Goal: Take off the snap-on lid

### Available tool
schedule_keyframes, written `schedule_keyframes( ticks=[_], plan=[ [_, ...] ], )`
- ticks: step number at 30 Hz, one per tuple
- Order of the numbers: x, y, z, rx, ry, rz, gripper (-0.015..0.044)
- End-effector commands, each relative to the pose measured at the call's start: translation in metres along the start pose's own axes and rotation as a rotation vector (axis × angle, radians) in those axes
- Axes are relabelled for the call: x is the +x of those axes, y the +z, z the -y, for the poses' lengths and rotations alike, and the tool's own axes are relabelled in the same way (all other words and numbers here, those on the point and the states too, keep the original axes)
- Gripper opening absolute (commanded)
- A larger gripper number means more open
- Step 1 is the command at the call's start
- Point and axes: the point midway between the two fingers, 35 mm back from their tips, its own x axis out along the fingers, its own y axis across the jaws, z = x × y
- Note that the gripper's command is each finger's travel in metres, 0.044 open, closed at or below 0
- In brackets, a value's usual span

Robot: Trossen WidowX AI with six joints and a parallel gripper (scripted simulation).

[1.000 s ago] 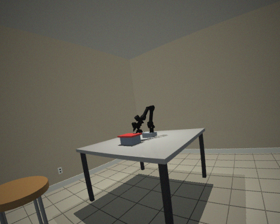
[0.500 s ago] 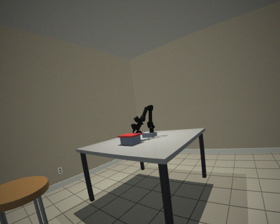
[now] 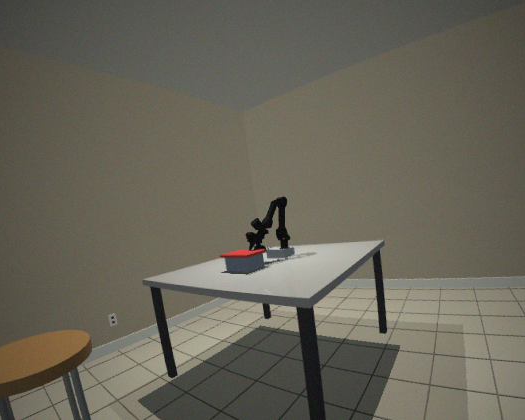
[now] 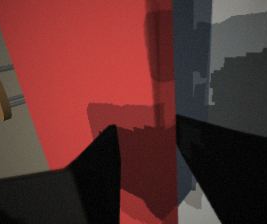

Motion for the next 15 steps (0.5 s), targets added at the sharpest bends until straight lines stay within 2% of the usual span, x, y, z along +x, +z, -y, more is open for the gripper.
schedule_keyframes(
  ticks=[1,4,15],
  plan=[
    [0.0001,0.0004,-0.0006,0.004,0.002,0.003,0.0069],
    [0.0001,0.0004,-0.0006,0.004,0.002,0.003,0.0000],
    [-0.0013,0.0000,-0.0012,0.000,0.000,0.000,0.0000]
  ],
)
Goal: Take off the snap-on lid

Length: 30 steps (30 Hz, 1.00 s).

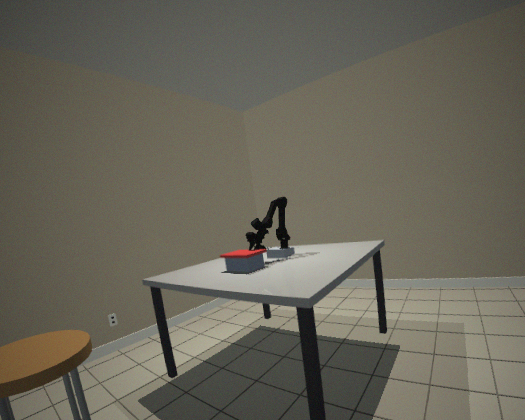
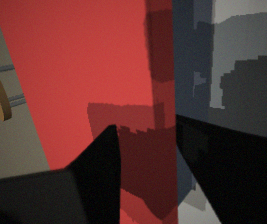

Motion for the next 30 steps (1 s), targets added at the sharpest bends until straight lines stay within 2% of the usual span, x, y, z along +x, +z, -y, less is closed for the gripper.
schedule_keyframes(
  ticks=[1,30],
  plan=[
    [-0.0009,0.0000,-0.0009,0.000,0.000,0.000,0.0000],
    [-0.0058,0.0002,-0.0045,0.000,0.000,0.000,0.0000]
  ],
)
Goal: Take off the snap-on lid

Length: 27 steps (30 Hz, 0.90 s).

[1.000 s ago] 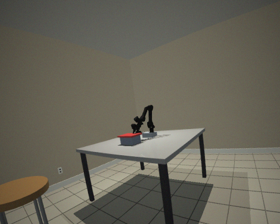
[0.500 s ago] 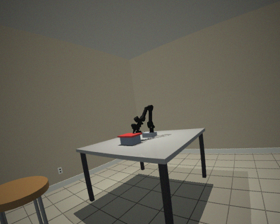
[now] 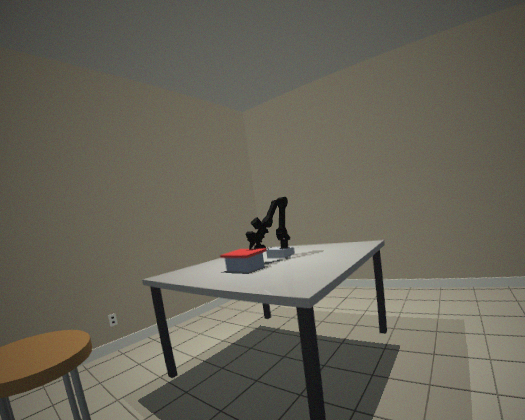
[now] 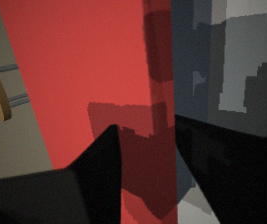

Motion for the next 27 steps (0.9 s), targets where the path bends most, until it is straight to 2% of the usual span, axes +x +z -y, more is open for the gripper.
schedule_keyframes(
  ticks=[1,27],
  plan=[
    [-0.0018,0.0000,-0.0019,-0.002,0.004,0.000,0.0000],
    [-0.0054,0.0004,-0.0057,-0.002,0.004,0.000,0.0000]
  ],
)
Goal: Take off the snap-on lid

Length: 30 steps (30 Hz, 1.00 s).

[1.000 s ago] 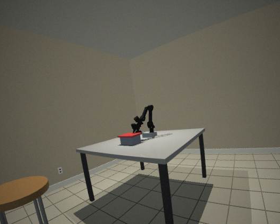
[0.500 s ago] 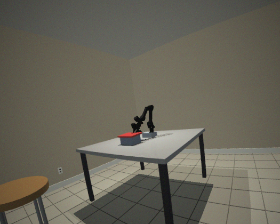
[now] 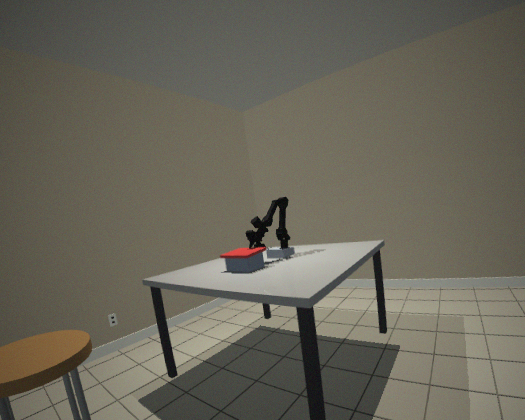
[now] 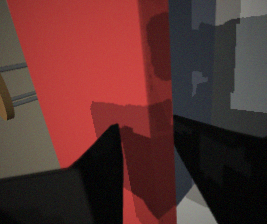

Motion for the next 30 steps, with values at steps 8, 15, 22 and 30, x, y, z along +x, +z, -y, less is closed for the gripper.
schedule_keyframes(
  ticks=[8,15,22,30],
  plan=[
    [-0.0016,0.0001,-0.0020,-0.003,-0.001,-0.001,0.0000],
    [-0.0012,0.0001,-0.0018,0.000,0.000,0.000,0.0000],
    [-0.0007,0.0001,-0.0022,0.000,0.000,0.000,0.0000],
    [-0.0002,0.0001,-0.0026,0.000,0.000,0.000,0.0000]
  ],
)
